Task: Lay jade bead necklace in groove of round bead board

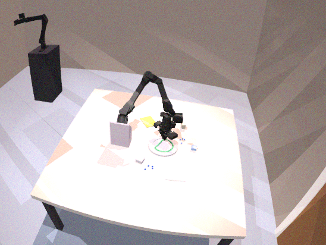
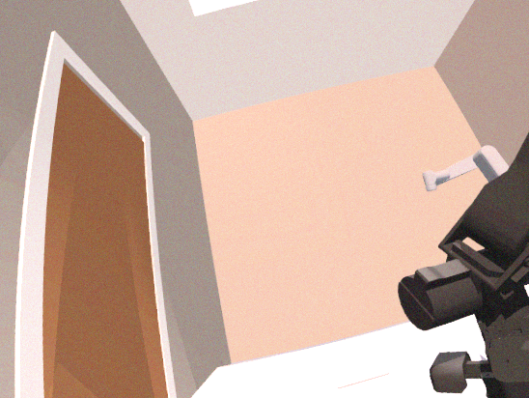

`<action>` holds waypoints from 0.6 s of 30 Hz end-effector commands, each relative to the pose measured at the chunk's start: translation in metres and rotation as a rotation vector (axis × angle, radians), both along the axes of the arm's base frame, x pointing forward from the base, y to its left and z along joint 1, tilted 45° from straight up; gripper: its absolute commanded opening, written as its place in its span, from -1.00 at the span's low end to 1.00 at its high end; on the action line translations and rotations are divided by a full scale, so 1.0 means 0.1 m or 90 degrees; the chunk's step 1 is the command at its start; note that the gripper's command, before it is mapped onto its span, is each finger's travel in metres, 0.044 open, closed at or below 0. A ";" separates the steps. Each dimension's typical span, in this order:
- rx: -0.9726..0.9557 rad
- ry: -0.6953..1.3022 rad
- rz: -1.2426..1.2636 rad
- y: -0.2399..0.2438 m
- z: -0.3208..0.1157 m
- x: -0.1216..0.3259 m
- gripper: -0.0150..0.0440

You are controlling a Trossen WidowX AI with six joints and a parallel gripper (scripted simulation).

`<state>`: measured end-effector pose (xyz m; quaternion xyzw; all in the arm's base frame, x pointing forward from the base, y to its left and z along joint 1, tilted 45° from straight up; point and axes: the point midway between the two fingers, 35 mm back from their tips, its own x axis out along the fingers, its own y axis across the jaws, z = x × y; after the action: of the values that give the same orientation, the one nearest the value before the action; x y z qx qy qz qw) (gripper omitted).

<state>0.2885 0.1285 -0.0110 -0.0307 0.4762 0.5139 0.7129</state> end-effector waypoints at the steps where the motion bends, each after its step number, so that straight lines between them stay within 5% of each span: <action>1: 0.000 0.000 0.000 0.00 0.00 0.00 -0.49; 18: -0.001 0.006 -0.002 0.01 0.09 -0.06 -0.49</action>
<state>0.2851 0.1298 -0.0005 -0.0309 0.4756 0.5141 0.7131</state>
